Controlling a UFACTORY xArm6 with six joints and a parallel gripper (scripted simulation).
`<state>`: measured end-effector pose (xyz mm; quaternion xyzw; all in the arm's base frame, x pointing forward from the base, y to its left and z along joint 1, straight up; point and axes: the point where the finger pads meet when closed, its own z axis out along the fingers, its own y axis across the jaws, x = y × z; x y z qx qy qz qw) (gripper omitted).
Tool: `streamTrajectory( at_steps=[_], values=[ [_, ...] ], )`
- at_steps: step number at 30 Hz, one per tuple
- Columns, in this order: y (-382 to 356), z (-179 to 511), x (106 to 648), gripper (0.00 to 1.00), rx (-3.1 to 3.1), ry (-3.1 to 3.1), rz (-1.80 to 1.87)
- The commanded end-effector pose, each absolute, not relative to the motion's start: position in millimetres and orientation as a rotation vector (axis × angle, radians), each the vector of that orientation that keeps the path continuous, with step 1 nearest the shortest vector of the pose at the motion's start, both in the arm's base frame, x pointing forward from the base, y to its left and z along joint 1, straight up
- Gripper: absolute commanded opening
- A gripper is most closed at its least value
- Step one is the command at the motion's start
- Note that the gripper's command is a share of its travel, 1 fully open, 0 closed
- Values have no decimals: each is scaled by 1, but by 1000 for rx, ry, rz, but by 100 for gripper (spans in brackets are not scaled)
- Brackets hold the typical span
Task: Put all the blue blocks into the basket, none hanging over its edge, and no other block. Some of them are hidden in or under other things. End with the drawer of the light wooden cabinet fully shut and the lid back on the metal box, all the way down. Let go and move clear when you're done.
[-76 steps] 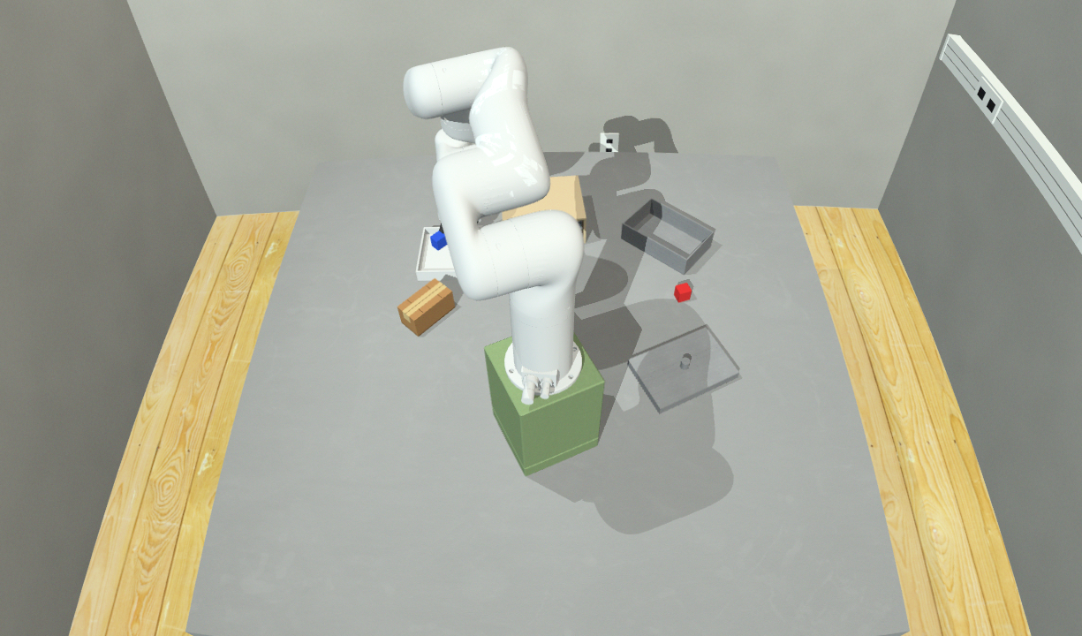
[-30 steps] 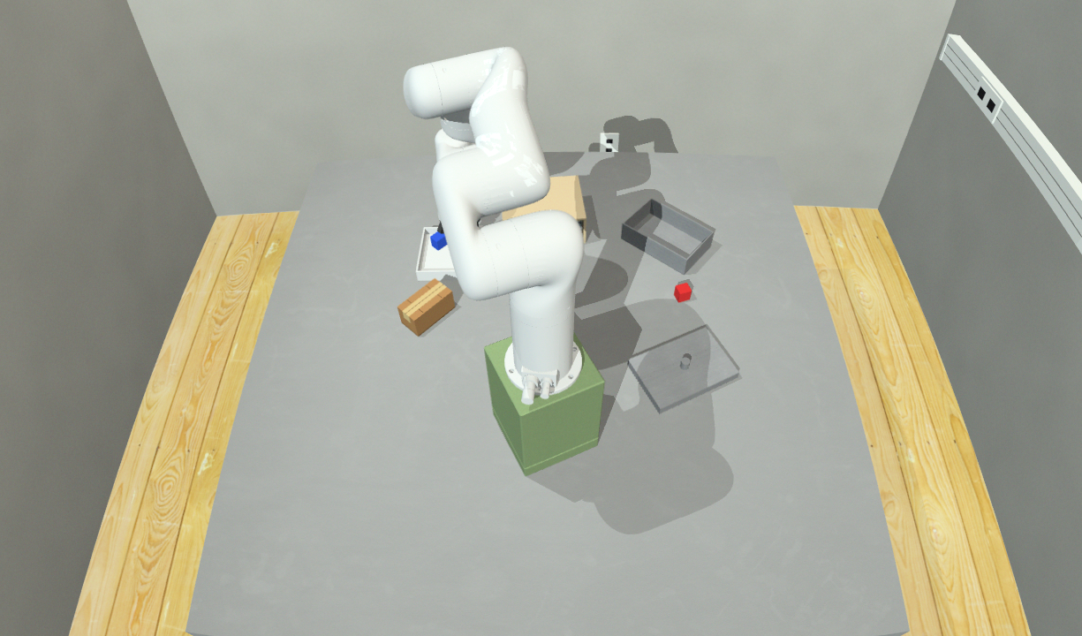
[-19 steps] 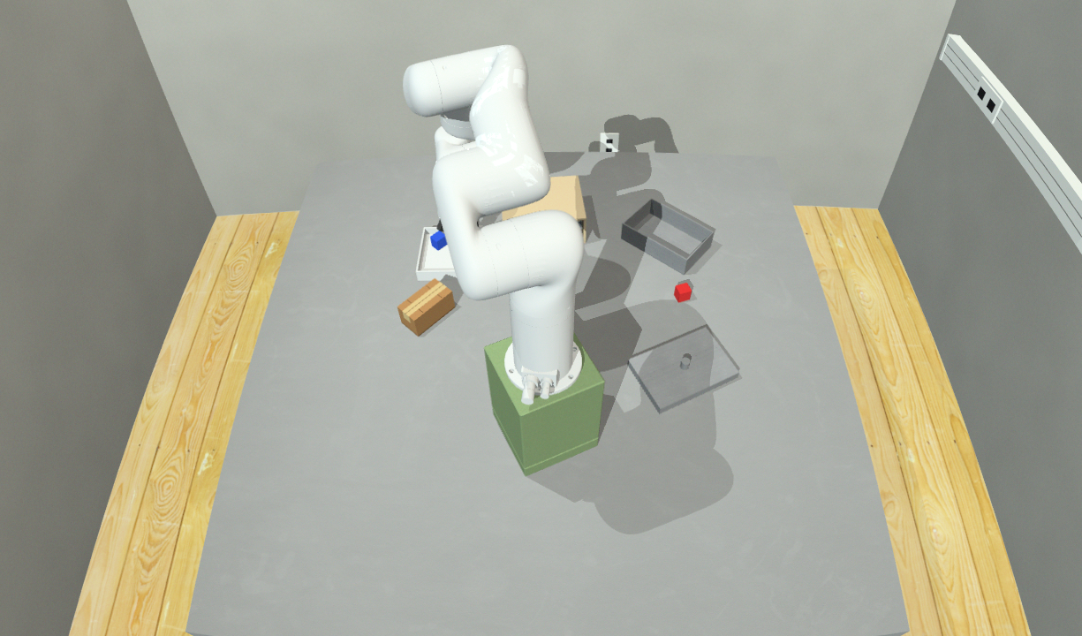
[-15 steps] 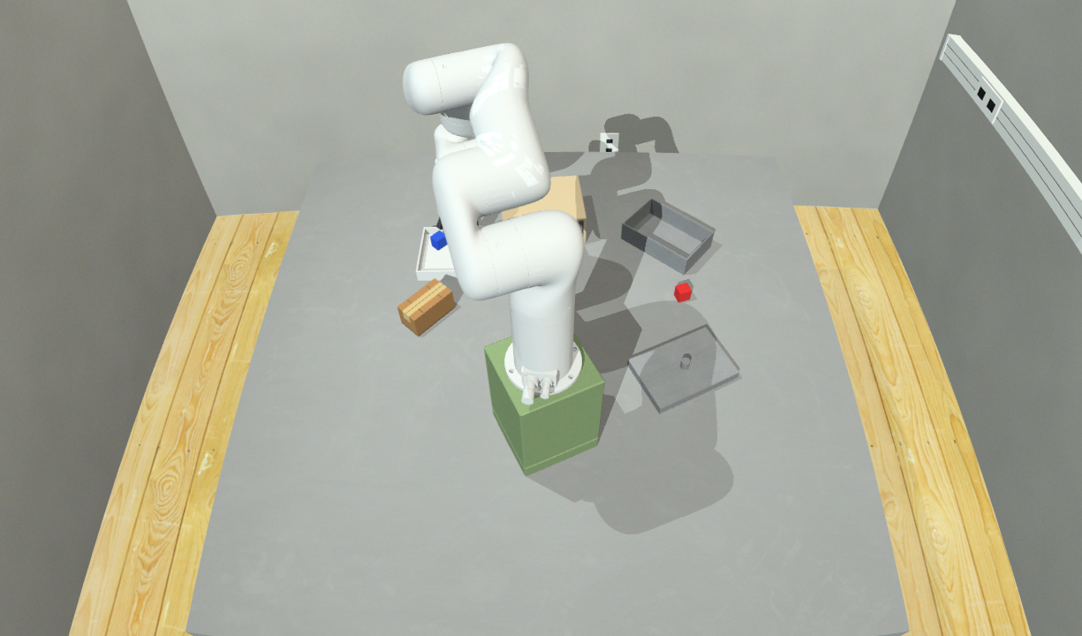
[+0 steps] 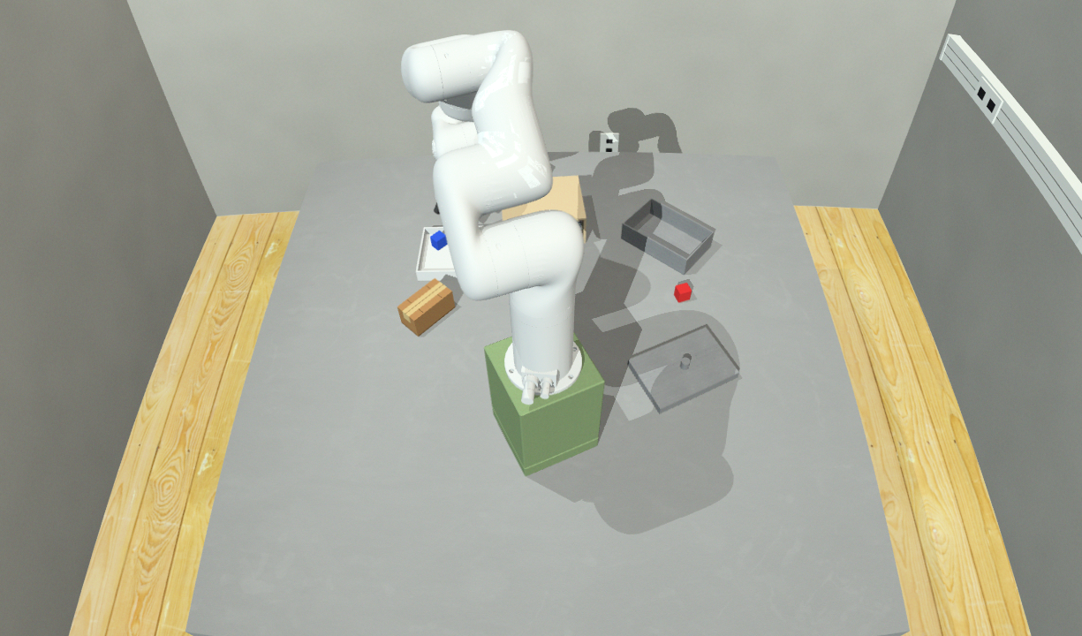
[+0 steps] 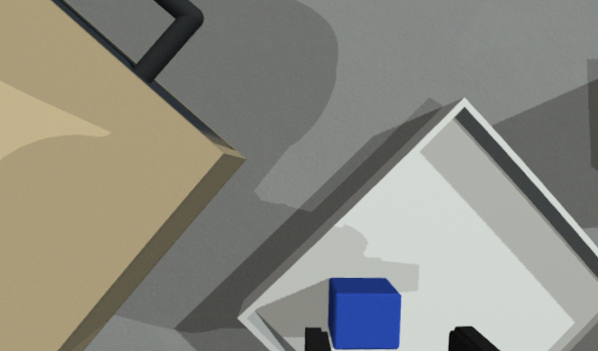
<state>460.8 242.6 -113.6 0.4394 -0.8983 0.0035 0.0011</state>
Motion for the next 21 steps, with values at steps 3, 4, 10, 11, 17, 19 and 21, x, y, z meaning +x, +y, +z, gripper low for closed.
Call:
streamTrajectory(
  at_steps=[3,4,10,11,17,19,21],
  values=[
    [243,-90,462,47,1381,-2823,11],
    [243,-86,462,47,1381,-2823,11],
    [243,-62,461,47,1381,-2823,11],
    [243,-58,461,47,1381,-2823,11],
    [243,-46,461,47,1381,-2823,11],
    [243,-41,461,47,1381,-2823,11],
    [244,-37,461,47,1381,-2823,11]
  ],
)
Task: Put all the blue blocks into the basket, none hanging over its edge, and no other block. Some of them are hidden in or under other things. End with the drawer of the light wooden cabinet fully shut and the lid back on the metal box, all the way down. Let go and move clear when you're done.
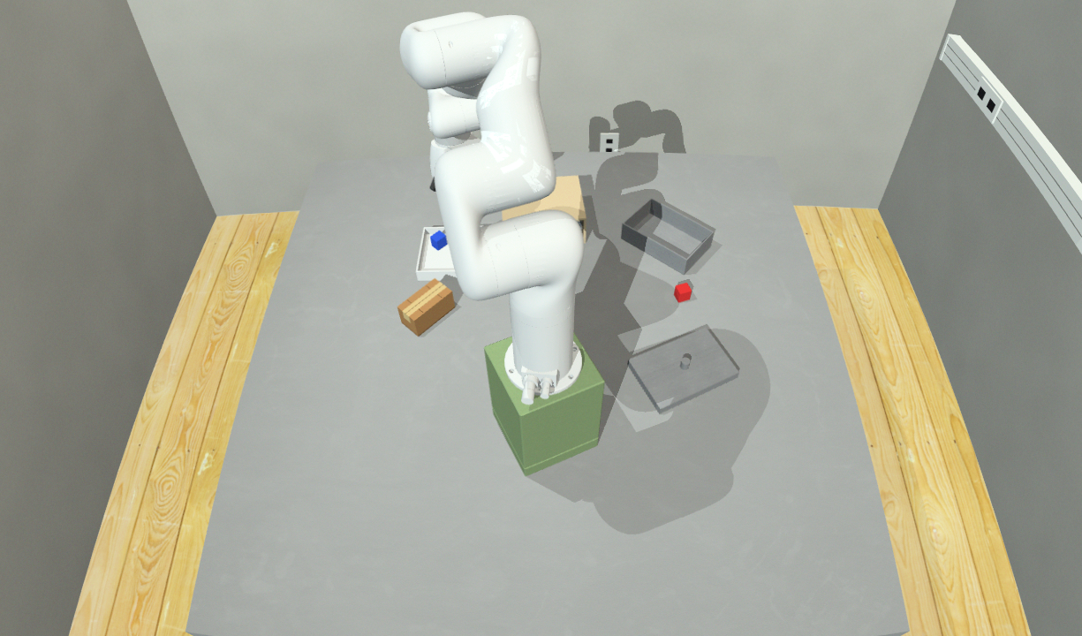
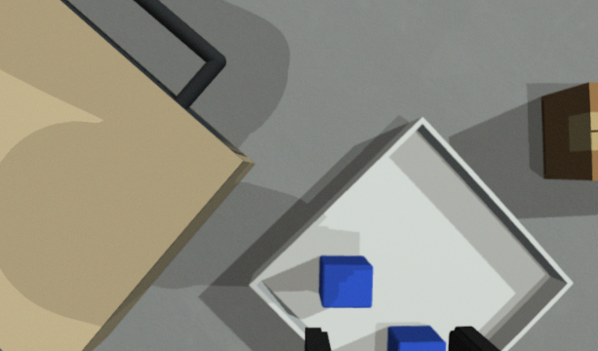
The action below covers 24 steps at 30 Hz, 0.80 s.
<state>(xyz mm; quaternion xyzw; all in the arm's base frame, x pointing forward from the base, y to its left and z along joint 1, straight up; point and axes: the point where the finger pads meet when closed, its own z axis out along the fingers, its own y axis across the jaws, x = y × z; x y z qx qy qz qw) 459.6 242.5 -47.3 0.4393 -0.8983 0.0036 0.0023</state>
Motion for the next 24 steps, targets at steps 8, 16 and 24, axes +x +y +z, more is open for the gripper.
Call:
streamTrajectory(
  at_steps=[8,16,24],
  values=[
    [244,-31,461,47,1381,-2823,11],
    [243,-30,462,47,1383,-2822,11],
    [209,-30,469,47,1456,-2784,10]
  ],
)
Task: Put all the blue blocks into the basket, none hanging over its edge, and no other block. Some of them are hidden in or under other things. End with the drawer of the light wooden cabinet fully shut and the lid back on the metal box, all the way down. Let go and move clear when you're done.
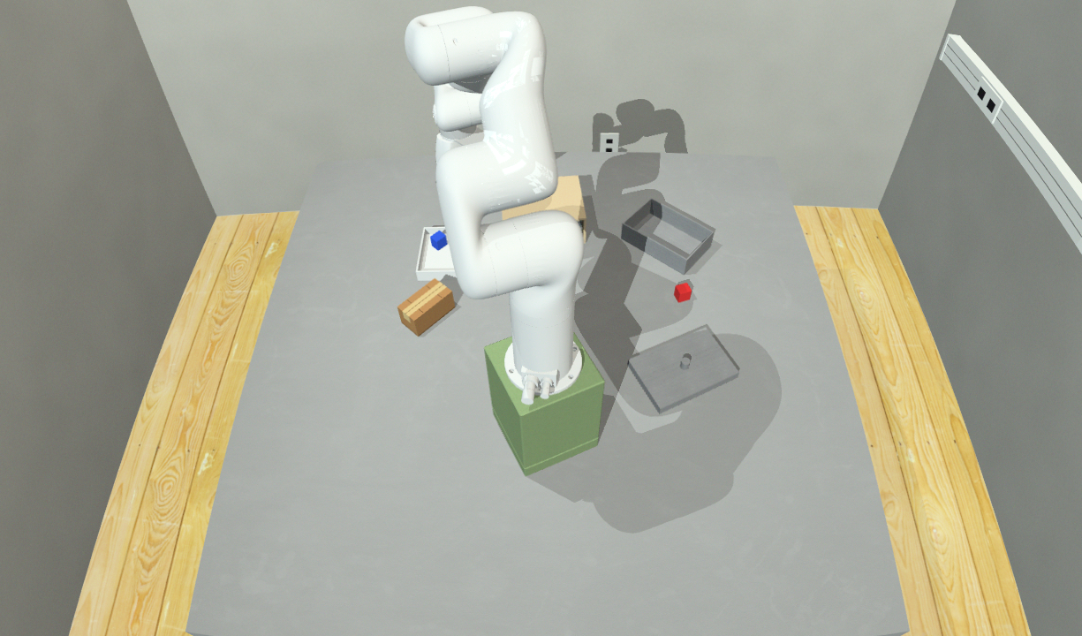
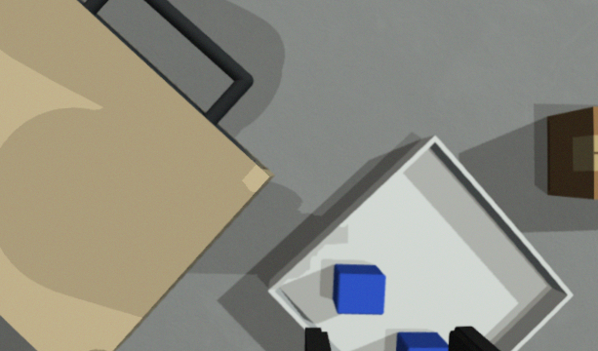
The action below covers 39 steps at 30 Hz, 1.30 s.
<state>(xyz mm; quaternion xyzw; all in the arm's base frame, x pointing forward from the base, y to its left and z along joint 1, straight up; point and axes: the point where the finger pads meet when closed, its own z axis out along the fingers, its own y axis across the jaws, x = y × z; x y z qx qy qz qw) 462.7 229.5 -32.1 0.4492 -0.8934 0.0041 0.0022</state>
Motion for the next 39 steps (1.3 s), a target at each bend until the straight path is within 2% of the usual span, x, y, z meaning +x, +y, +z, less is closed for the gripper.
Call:
streamTrajectory(
  at_steps=[1,6,11,21,23,24,39],
  values=[
    [201,-30,470,47,1475,-2774,10],
    [167,-29,475,47,1549,-2733,10],
    [92,-29,475,47,1717,-2631,9],
    [-16,-30,439,47,2144,-2296,8],
    [-16,-30,439,47,2144,-2296,8],
    [-46,-30,427,47,2187,-2255,8],
    [-149,-33,321,47,2632,-1710,10]
  ],
)
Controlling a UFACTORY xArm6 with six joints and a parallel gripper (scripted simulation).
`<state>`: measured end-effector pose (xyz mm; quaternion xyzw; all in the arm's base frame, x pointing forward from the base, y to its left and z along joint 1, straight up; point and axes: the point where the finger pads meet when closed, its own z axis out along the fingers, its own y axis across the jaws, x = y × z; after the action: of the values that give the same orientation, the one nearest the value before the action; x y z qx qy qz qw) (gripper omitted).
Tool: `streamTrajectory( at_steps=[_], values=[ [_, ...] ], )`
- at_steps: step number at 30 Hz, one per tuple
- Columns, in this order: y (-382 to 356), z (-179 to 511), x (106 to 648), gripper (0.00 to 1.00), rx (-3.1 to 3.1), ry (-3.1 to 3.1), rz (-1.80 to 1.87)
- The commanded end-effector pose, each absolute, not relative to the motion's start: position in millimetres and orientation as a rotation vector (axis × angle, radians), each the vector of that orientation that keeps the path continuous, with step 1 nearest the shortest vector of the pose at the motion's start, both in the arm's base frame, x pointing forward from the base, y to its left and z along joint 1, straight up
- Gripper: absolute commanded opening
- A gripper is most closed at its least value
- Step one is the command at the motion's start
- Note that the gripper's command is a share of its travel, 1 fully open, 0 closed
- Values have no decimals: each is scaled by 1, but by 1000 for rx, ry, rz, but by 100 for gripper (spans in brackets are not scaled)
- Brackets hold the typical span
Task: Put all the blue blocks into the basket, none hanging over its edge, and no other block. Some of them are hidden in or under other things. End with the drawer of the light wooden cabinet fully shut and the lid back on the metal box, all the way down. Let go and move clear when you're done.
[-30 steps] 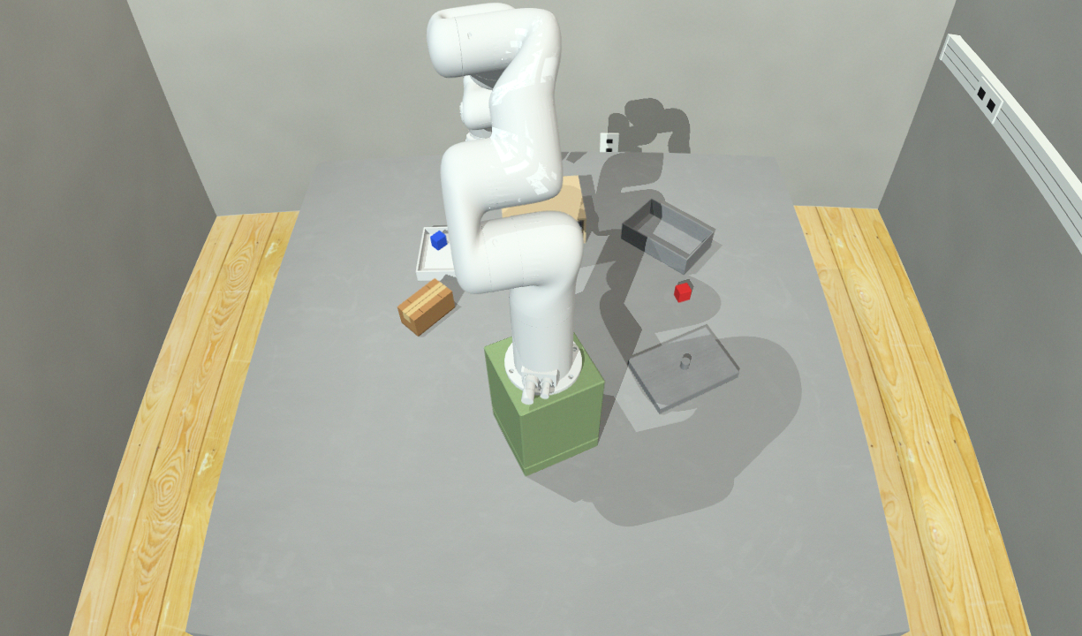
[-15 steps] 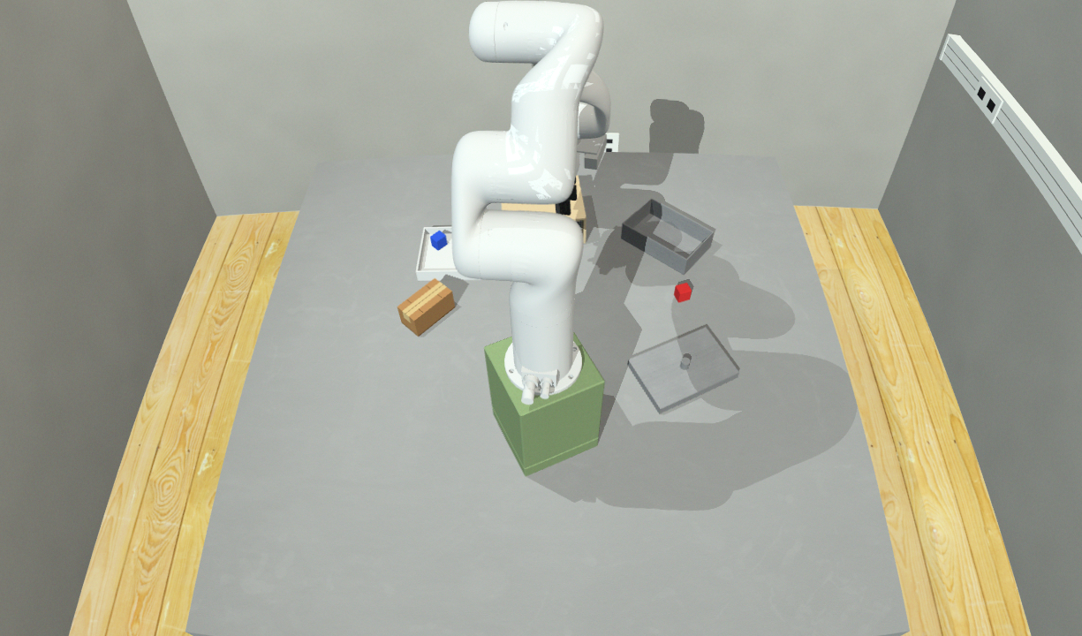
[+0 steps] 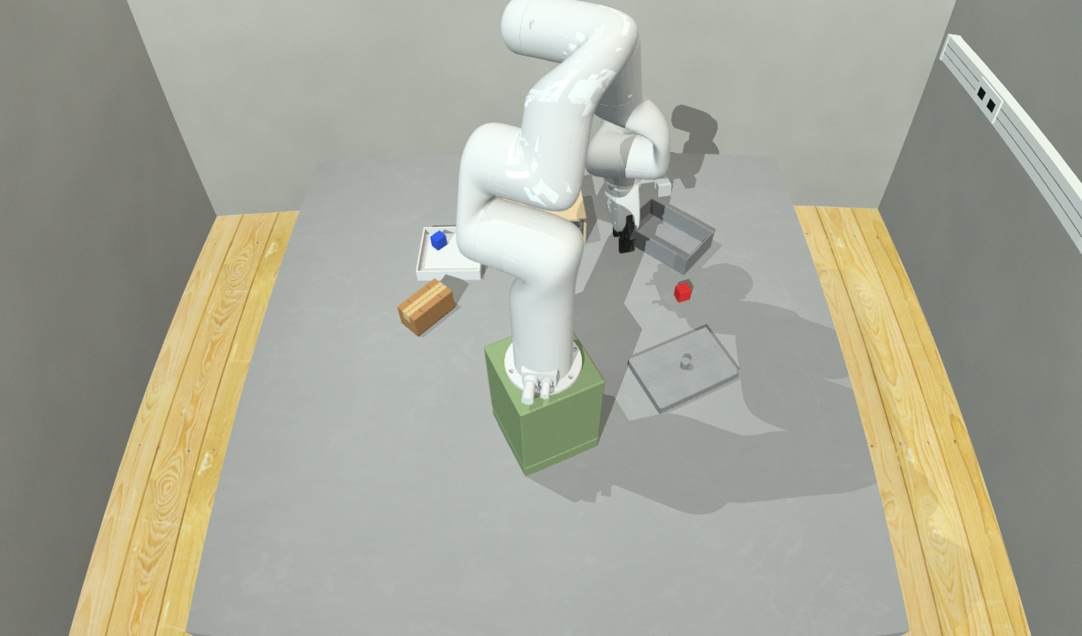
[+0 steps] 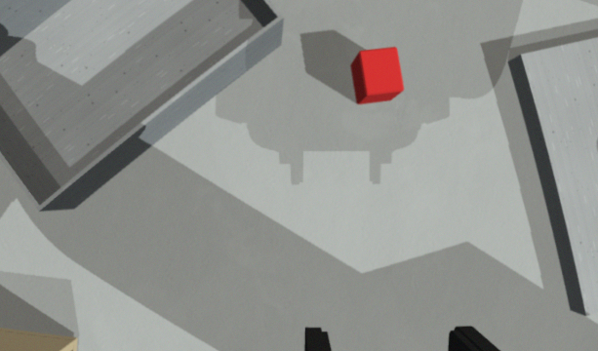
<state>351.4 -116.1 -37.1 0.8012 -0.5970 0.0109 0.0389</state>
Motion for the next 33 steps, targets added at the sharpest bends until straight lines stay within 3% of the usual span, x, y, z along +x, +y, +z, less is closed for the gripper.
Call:
streamTrajectory(
  at_steps=[1,16,33],
  values=[
    [-149,-33,321,47,2632,-1710,10],
    [-249,-30,175,47,2746,-1517,11],
    [-259,-29,163,47,2746,-1517,11]
  ],
)
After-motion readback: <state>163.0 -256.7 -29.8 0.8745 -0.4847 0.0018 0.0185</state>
